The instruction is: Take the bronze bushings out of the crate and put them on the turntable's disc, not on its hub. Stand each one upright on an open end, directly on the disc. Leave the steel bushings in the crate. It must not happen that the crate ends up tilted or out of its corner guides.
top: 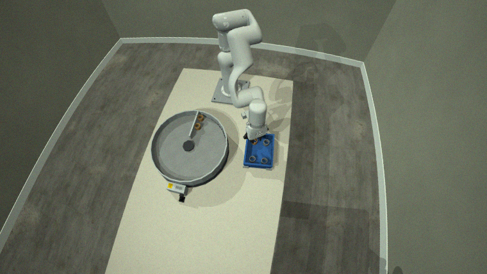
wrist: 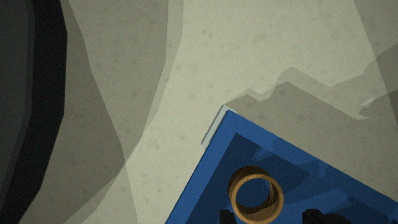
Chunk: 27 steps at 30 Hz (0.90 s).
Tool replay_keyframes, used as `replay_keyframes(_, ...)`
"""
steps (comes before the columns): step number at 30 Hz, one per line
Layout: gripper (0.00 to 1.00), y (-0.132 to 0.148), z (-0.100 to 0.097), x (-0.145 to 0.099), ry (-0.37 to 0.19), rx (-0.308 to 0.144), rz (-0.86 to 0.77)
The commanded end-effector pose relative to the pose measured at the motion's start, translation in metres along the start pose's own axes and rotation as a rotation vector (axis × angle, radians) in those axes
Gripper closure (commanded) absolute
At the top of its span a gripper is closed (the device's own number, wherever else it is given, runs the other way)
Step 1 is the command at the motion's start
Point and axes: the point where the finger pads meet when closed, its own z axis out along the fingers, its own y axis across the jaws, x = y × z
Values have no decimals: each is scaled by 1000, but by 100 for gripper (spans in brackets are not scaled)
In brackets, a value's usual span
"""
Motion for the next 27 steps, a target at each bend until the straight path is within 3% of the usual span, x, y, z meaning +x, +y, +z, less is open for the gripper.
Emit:
replay_keyframes(1, 59, 0, -1, -1, -3, 0, 0)
replay_keyframes(27, 59, 0, 19, -1, -3, 0, 0)
